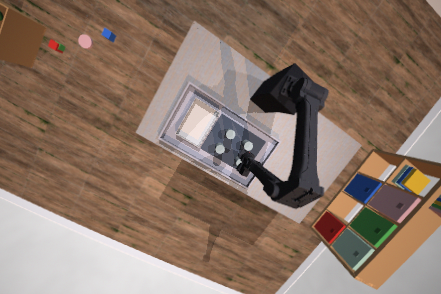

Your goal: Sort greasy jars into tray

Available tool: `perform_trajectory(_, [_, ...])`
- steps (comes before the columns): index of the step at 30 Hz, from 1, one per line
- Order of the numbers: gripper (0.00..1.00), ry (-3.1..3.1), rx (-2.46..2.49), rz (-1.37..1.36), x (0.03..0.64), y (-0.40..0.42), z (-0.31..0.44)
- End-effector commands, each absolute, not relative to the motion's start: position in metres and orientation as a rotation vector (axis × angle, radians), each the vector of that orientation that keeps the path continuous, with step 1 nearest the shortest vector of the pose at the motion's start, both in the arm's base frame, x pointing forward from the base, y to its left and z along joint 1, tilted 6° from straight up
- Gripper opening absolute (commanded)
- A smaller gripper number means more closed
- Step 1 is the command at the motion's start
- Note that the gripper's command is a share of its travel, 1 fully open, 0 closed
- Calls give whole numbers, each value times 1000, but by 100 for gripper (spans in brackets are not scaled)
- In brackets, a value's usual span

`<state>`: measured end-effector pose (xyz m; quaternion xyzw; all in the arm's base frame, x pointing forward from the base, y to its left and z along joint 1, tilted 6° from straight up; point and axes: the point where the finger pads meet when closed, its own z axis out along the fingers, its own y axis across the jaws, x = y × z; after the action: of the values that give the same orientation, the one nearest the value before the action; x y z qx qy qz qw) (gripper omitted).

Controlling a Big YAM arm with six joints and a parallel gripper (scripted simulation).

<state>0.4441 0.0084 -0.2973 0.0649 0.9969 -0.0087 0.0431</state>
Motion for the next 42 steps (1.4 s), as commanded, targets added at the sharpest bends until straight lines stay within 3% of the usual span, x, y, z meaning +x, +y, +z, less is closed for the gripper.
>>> perform_trajectory(1, [0,3024,226,-30,452,6,-293])
perform_trajectory(42, [0,3024,226,-30,447,6,-294])
